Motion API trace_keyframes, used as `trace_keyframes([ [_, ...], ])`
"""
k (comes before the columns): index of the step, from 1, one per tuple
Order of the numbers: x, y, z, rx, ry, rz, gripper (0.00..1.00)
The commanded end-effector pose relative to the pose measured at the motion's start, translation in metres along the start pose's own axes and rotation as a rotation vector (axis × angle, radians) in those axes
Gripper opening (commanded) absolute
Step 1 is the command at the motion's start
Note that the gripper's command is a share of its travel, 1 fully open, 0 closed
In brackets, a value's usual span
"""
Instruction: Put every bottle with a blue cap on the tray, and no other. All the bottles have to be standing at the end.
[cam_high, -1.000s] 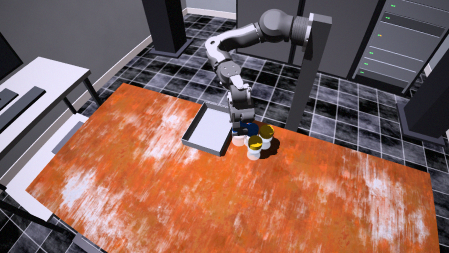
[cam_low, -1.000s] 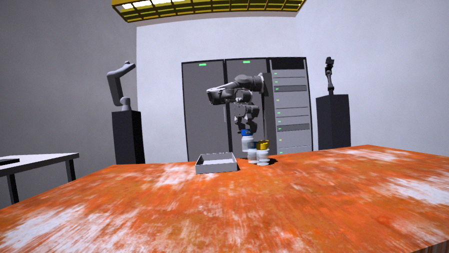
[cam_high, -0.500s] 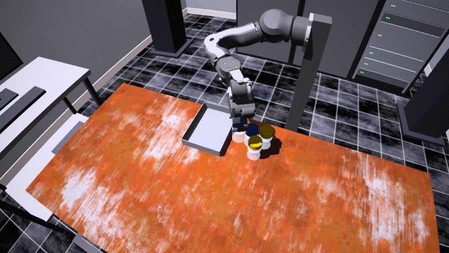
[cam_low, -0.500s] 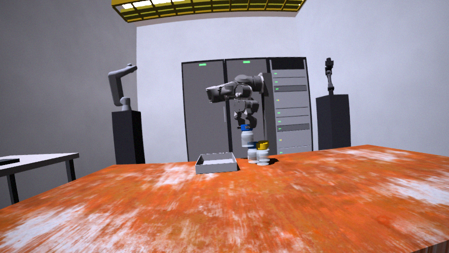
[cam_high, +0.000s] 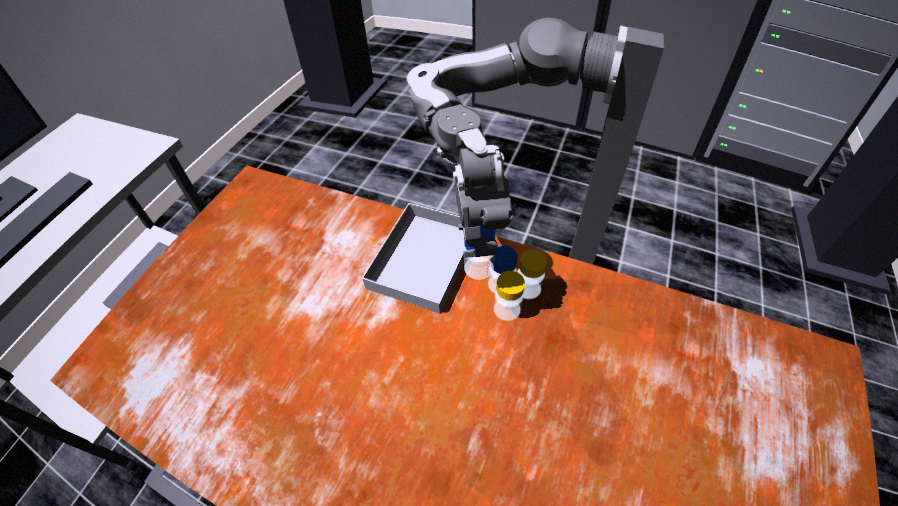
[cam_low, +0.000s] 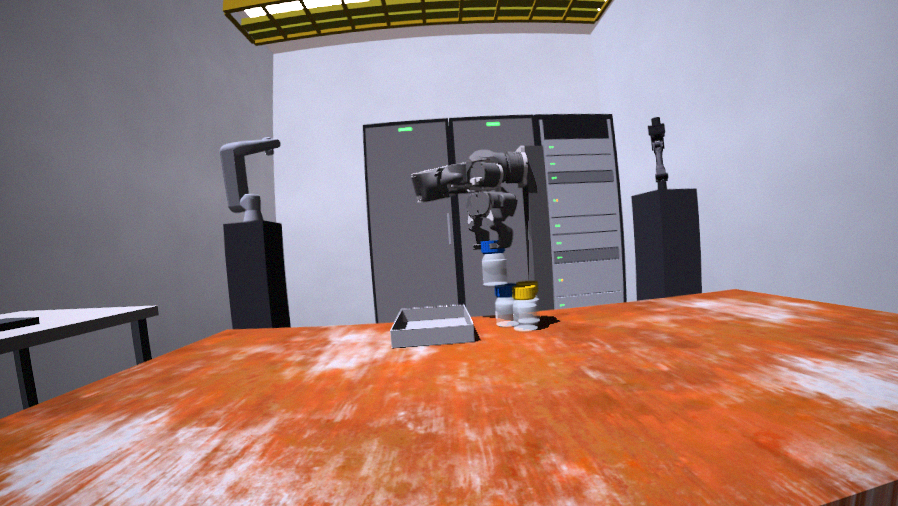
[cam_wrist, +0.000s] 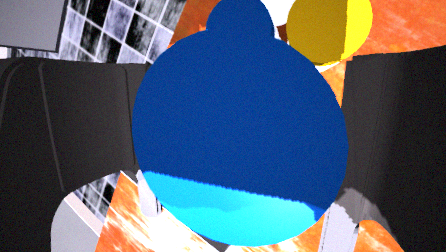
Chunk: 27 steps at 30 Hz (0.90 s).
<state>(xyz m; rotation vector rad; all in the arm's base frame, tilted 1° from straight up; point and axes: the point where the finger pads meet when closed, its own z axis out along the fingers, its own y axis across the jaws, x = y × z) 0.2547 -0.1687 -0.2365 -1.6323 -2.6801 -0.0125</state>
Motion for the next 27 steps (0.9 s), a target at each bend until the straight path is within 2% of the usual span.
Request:
trace_keyframes([
  [1, -0.001, -0.007, -0.001, -0.003, -0.001, 0.000, 0.00],
  [10, -0.007, -0.080, -0.001, 0.001, -0.001, 0.004, 0.00],
  [20, -0.007, -0.081, 0.000, 0.007, -0.002, 0.012, 0.00],
  [27, -0.007, -0.081, 0.000, 0.006, -0.002, 0.057, 0.00],
])
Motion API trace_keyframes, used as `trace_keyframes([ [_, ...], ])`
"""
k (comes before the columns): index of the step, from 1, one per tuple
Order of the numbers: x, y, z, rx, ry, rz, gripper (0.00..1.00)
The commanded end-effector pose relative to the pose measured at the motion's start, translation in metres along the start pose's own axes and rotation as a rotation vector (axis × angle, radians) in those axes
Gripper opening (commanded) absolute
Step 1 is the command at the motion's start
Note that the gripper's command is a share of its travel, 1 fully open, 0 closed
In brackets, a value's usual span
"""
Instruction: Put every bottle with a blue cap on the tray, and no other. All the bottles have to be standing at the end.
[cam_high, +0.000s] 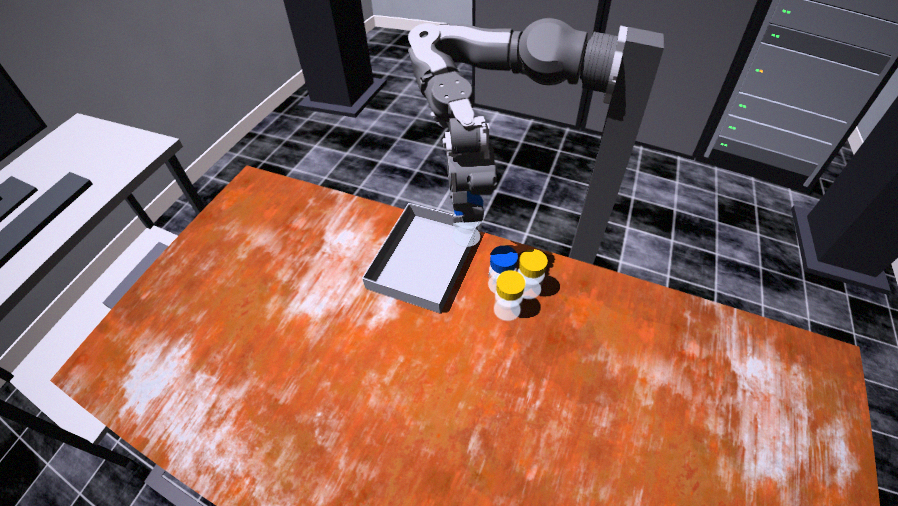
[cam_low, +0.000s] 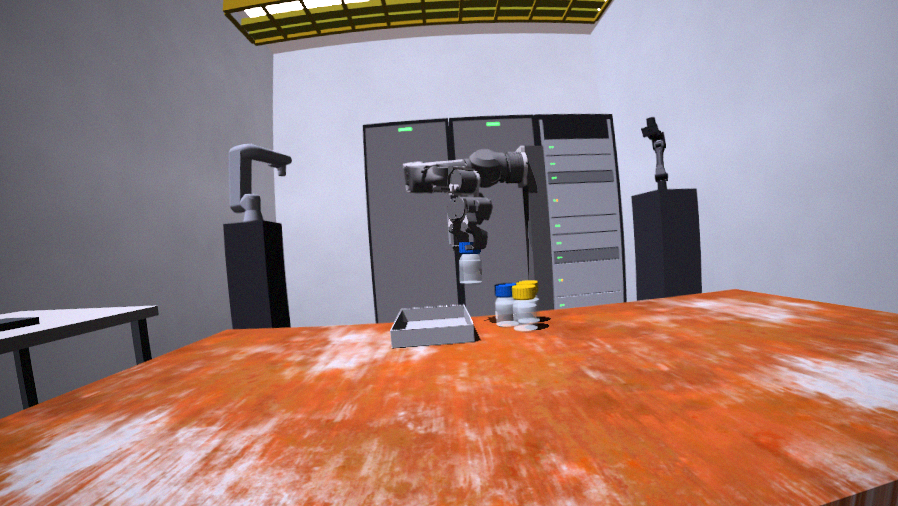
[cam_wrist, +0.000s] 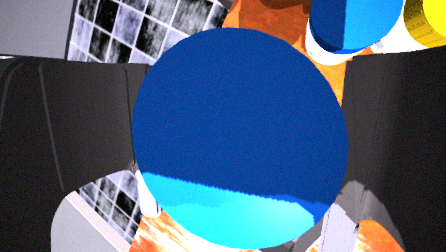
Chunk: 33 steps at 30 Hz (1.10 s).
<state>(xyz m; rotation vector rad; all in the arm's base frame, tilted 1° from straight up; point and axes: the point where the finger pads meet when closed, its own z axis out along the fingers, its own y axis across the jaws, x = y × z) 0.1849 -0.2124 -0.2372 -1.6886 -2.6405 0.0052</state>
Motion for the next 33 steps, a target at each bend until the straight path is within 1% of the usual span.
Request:
trace_keyframes([
  [1, 0.0001, 0.0006, -0.0006, -0.005, 0.001, 0.023, 0.00],
  [4, 0.0001, 0.0004, -0.0006, -0.006, 0.001, 0.058, 0.00],
  [5, 0.0000, 0.0002, -0.0006, -0.007, 0.002, 0.085, 0.00],
  [7, 0.0000, 0.0002, -0.0006, -0.007, 0.002, 0.085, 0.00],
  [8, 0.0000, 0.0000, -0.0006, -0.007, 0.002, 0.114, 0.00],
  [21, -0.0003, -0.0012, -0.0008, -0.011, 0.004, 0.303, 0.00],
  [22, -0.0003, -0.0014, -0.0008, -0.012, 0.005, 0.333, 0.00],
  [24, -0.0003, -0.0014, -0.0008, -0.012, 0.005, 0.333, 0.00],
  [25, -0.0004, -0.0015, -0.0008, -0.013, 0.005, 0.360, 0.00],
  [27, -0.0004, -0.0017, -0.0008, -0.013, 0.005, 0.384, 0.00],
  [33, -0.0005, -0.0020, -0.0009, -0.014, 0.006, 0.435, 0.00],
])
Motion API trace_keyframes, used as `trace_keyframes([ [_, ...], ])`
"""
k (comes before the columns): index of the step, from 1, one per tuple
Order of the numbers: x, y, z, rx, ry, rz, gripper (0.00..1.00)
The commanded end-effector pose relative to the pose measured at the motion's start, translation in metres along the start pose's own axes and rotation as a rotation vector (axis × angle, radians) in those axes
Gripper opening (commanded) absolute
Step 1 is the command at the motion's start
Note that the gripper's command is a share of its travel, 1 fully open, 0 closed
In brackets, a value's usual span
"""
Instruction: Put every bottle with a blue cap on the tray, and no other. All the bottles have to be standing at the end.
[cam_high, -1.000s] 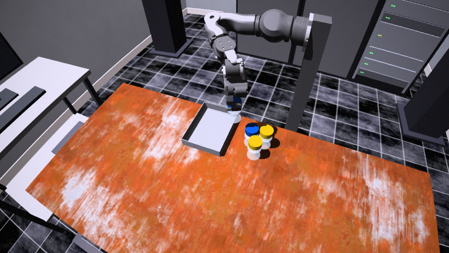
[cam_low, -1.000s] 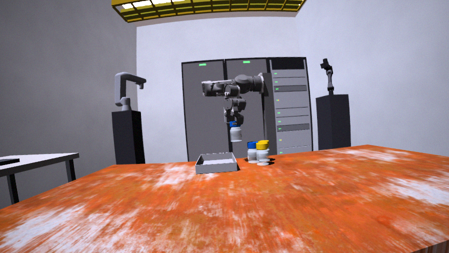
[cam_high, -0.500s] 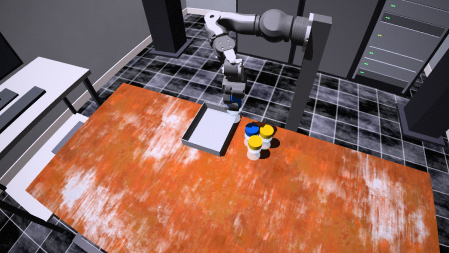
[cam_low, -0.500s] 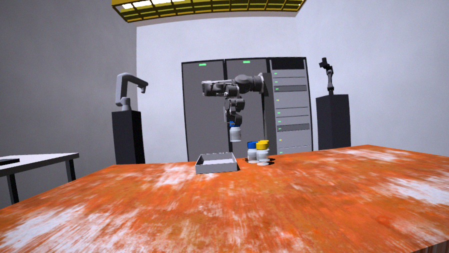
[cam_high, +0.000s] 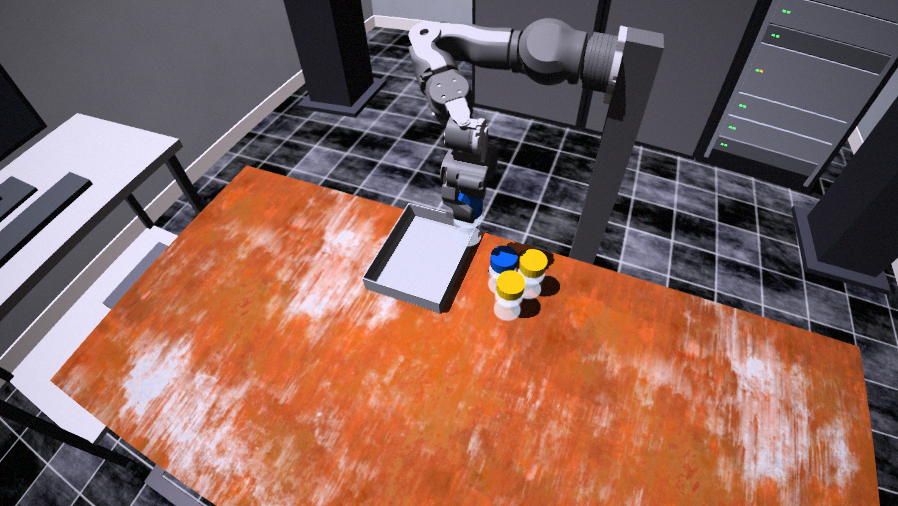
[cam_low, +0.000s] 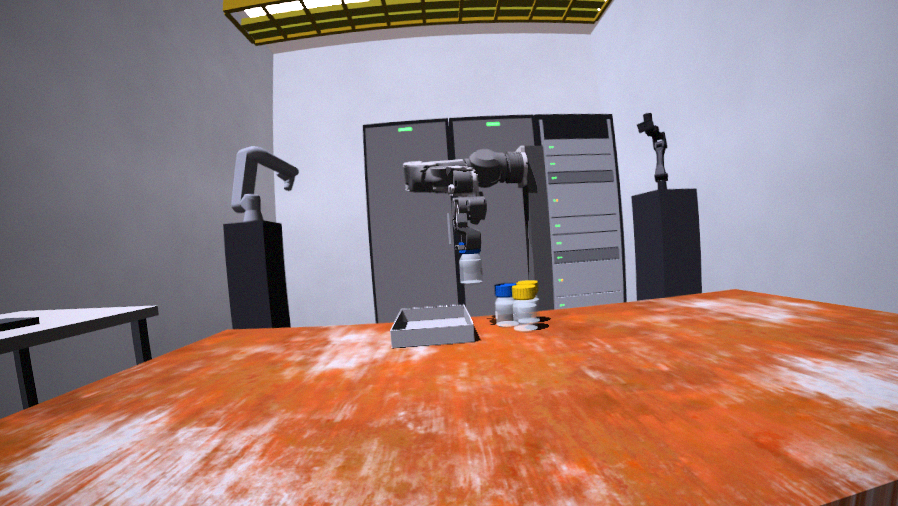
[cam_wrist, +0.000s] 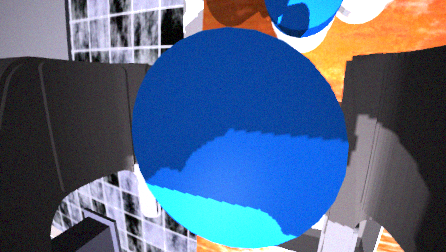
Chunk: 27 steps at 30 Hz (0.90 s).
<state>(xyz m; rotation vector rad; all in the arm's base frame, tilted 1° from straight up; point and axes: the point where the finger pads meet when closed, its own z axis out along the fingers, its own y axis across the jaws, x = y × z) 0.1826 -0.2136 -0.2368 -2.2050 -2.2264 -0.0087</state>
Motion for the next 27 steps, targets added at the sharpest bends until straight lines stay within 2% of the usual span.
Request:
trace_keyframes([
  [1, 0.000, 0.001, -0.001, -0.007, 0.000, 0.018, 0.00],
  [9, 0.000, 0.000, -0.001, -0.004, 0.001, 0.027, 0.00],
  [15, -0.007, -0.004, 0.002, -0.004, 0.001, 0.028, 0.00],
  [21, -0.021, -0.013, 0.006, -0.005, 0.001, 0.028, 0.00],
  [23, -0.031, -0.020, 0.010, -0.005, 0.001, 0.029, 0.00],
  [25, -0.031, -0.020, 0.010, -0.005, 0.001, 0.029, 0.00],
  [27, -0.041, -0.028, 0.013, -0.005, 0.000, 0.029, 0.00],
])
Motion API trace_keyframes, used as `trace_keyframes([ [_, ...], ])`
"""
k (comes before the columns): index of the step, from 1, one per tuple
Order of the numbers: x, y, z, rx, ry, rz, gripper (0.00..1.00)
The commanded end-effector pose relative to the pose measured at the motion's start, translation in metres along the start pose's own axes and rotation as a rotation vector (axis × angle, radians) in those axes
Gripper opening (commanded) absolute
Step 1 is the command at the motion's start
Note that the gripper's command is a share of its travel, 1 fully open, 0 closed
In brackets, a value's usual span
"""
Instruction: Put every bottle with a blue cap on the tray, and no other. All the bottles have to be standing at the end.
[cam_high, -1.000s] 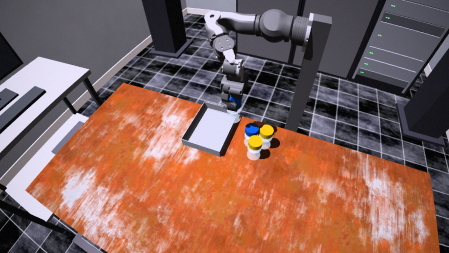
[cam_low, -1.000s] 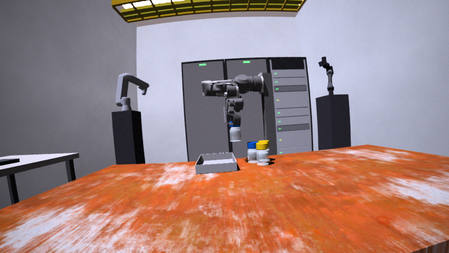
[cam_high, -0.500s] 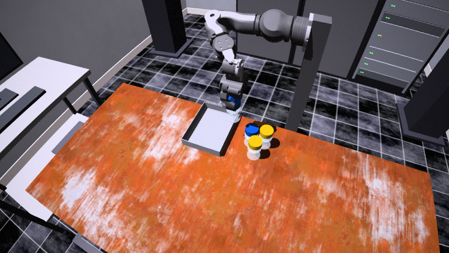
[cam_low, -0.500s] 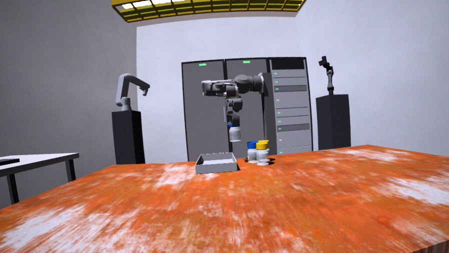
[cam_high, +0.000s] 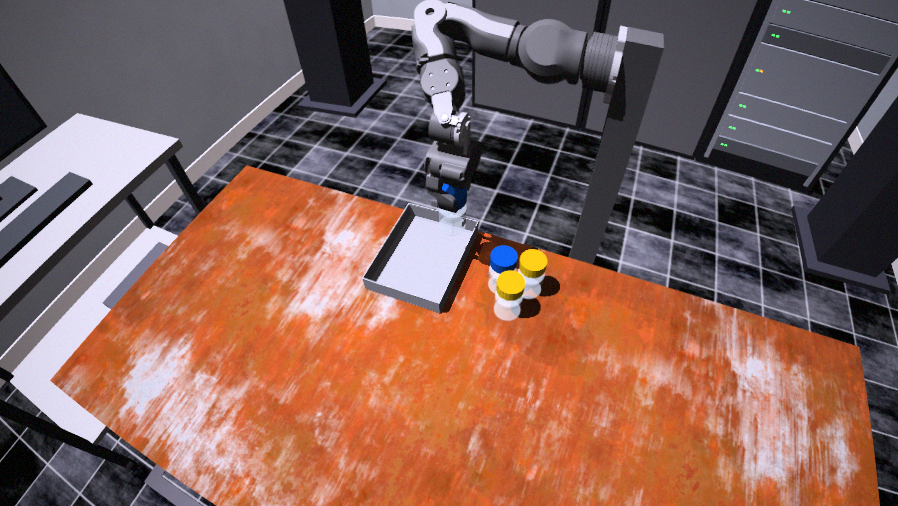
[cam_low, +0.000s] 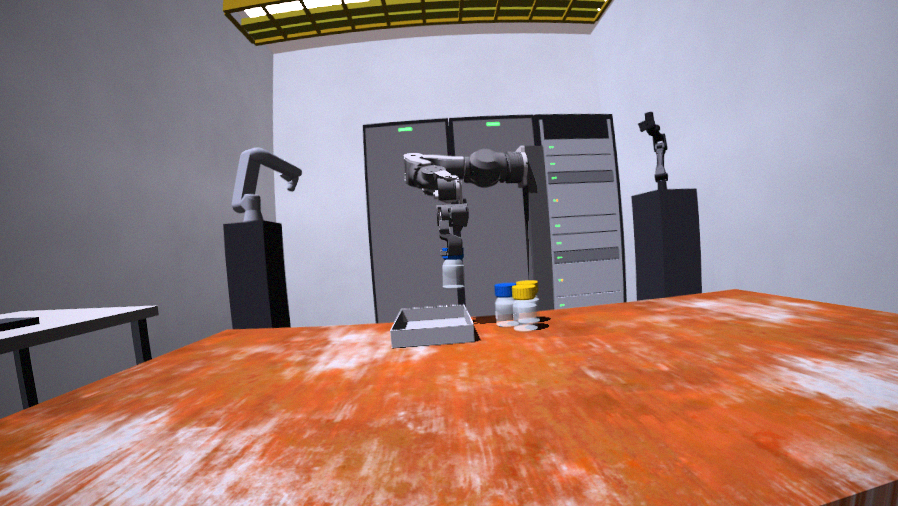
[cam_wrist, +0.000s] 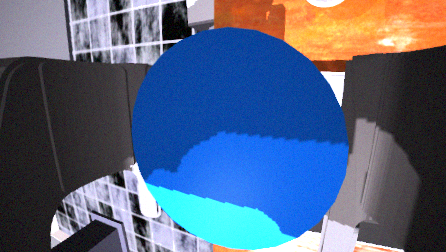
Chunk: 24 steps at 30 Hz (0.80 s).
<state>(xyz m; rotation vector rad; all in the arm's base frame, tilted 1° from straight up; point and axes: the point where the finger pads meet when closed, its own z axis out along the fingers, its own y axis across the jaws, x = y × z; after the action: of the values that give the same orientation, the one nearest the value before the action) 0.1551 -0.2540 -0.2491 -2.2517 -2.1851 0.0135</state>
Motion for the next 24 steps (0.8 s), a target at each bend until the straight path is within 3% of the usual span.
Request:
trace_keyframes([
  [1, -0.005, -0.002, 0.002, -0.012, 0.013, -0.010, 0.00],
  [13, -0.052, -0.032, 0.019, -0.013, 0.013, -0.008, 0.00],
  [24, -0.078, -0.048, 0.028, -0.012, 0.012, -0.007, 0.00],
])
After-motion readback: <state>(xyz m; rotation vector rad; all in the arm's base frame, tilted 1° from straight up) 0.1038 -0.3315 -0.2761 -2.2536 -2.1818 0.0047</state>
